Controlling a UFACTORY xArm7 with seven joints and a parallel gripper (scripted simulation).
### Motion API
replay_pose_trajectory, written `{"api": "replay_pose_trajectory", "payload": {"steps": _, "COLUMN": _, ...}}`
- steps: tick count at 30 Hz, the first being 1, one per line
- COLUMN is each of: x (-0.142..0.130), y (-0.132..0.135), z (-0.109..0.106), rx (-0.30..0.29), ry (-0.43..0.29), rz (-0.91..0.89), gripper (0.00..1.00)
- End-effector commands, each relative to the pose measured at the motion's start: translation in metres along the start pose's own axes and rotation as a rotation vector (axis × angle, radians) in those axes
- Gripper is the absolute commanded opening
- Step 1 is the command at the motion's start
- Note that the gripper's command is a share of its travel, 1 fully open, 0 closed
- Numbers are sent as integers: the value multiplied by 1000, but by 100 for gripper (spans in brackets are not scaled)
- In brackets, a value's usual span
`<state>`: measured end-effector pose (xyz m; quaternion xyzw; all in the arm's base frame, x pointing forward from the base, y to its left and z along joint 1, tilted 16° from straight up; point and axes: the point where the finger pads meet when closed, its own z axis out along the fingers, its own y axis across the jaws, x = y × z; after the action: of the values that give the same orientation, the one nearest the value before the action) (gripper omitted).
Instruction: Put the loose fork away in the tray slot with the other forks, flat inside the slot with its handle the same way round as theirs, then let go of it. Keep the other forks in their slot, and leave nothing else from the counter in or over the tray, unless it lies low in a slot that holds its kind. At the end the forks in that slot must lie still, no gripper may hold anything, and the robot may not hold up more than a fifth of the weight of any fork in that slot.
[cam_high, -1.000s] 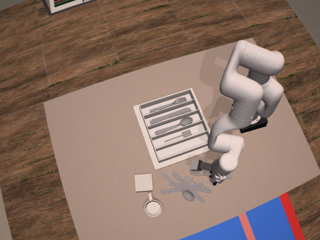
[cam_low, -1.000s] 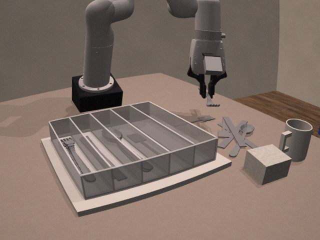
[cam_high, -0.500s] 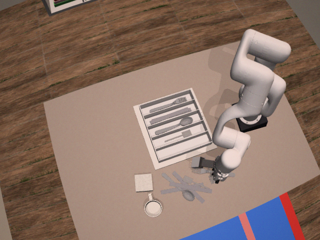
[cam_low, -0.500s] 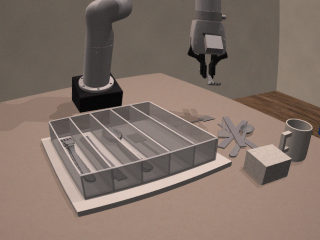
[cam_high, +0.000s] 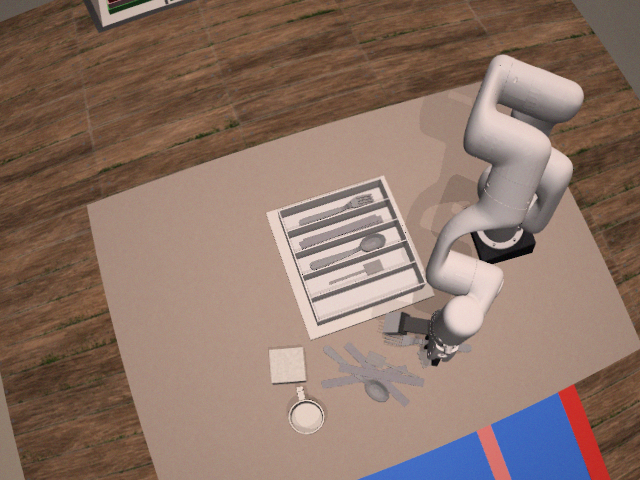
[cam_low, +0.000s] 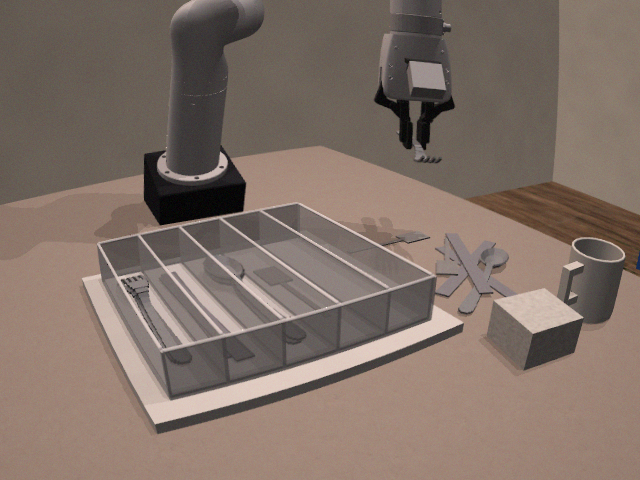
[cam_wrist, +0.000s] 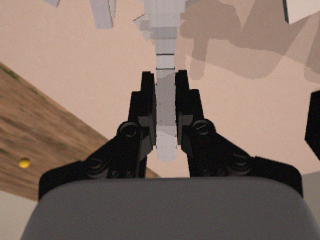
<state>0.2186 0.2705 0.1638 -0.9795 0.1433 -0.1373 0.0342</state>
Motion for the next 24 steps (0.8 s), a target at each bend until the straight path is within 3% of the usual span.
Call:
{"api": "replay_pose_trajectory", "payload": {"steps": 1, "x": 0, "y": -1, "z": -1, "rx": 4, "ry": 1, "rz": 0, "gripper": 5}}
{"api": "replay_pose_trajectory", "payload": {"steps": 13, "x": 5, "y": -1, "z": -2, "rx": 5, "ry": 0, "rz": 0, "gripper": 5}}
{"api": "replay_pose_trajectory", "payload": {"steps": 16, "x": 34, "y": 5, "z": -3, "rx": 10, "ry": -6, "rz": -2, "gripper": 5}}
{"api": "replay_pose_trajectory", "payload": {"steps": 19, "x": 83, "y": 23, "z": -4, "rx": 20, "ry": -14, "rz": -5, "gripper": 5}}
{"api": "replay_pose_trajectory", "payload": {"steps": 21, "x": 83, "y": 23, "z": -4, "rx": 20, "ry": -14, "rz": -5, "gripper": 5}}
{"api": "replay_pose_trajectory", "payload": {"steps": 22, "x": 110, "y": 36, "z": -5, "rx": 23, "ry": -16, "rz": -5, "gripper": 5}}
{"api": "replay_pose_trajectory", "payload": {"steps": 24, "x": 125, "y": 52, "z": -5, "rx": 29, "ry": -16, "rz": -6, "gripper": 5}}
